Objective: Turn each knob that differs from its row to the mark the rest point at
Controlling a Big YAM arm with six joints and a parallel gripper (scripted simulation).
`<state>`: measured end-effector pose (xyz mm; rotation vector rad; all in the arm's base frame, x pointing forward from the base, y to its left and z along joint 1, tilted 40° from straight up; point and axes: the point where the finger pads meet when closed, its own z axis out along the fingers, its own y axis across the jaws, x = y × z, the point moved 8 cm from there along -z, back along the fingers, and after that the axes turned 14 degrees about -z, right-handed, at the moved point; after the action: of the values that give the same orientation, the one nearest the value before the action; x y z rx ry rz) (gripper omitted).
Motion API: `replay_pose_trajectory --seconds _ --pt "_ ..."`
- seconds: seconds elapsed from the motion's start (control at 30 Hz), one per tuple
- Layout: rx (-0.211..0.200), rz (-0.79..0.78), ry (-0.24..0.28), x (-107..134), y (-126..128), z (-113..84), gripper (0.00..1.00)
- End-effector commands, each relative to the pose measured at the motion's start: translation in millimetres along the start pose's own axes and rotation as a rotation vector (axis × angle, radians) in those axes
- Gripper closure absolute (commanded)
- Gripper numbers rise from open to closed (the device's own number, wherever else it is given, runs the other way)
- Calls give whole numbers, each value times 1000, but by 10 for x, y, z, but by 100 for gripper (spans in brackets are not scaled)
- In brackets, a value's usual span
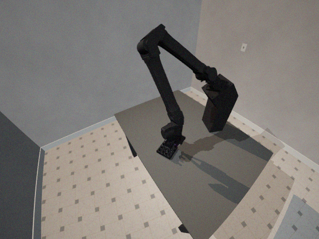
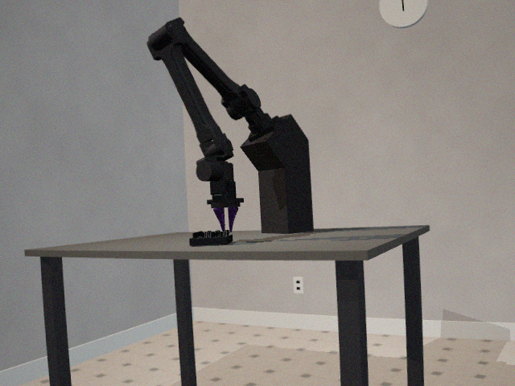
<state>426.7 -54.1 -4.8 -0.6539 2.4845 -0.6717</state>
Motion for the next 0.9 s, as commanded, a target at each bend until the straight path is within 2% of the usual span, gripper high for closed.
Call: replay_pose_trajectory --seconds 0.0,0.43,0.87 --pt "9 18 -2 19 -22 27 81" --pt "9 18 -4 15 -26 14 81" --pt "-1 2 -10 -20 32 -360 81"
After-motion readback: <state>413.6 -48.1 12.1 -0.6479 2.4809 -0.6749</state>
